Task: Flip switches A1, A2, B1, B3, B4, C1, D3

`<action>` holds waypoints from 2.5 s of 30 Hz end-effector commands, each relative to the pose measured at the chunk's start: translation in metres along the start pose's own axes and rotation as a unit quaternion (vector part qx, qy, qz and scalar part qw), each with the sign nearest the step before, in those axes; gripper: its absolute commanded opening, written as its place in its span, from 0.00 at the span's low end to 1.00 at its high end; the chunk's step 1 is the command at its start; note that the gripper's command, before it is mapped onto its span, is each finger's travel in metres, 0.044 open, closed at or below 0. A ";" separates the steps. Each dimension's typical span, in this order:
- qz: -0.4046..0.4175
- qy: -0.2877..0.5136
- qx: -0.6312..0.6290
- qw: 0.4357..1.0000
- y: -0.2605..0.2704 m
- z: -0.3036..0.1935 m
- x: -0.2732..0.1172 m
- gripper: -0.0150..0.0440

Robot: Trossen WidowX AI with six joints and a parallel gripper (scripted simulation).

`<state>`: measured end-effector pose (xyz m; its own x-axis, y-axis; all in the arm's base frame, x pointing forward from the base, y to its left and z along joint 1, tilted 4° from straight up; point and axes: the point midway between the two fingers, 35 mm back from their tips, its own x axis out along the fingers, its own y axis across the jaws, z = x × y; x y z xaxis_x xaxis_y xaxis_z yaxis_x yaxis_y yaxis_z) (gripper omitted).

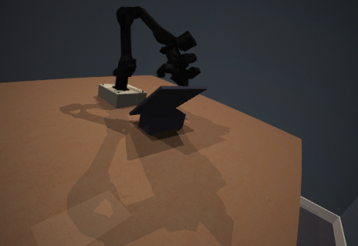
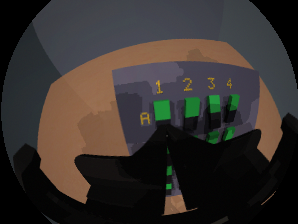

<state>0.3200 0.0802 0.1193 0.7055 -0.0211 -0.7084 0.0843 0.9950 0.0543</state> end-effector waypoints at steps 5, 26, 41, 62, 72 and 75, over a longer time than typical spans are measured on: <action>0.002 0.001 -0.003 1.000 0.001 0.000 0.002 0.25; 0.001 0.015 -0.004 1.000 -0.027 0.021 -0.062 0.25; 0.001 0.026 -0.004 1.000 -0.027 0.021 -0.019 0.25; 0.001 0.026 -0.004 1.000 -0.027 0.021 -0.004 0.25; 0.001 0.026 -0.004 1.000 -0.027 0.021 -0.004 0.25; 0.001 0.026 -0.004 1.000 -0.027 0.021 -0.004 0.25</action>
<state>0.3298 0.0505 0.1357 0.6698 -0.0194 -0.7423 0.0851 0.9951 0.0508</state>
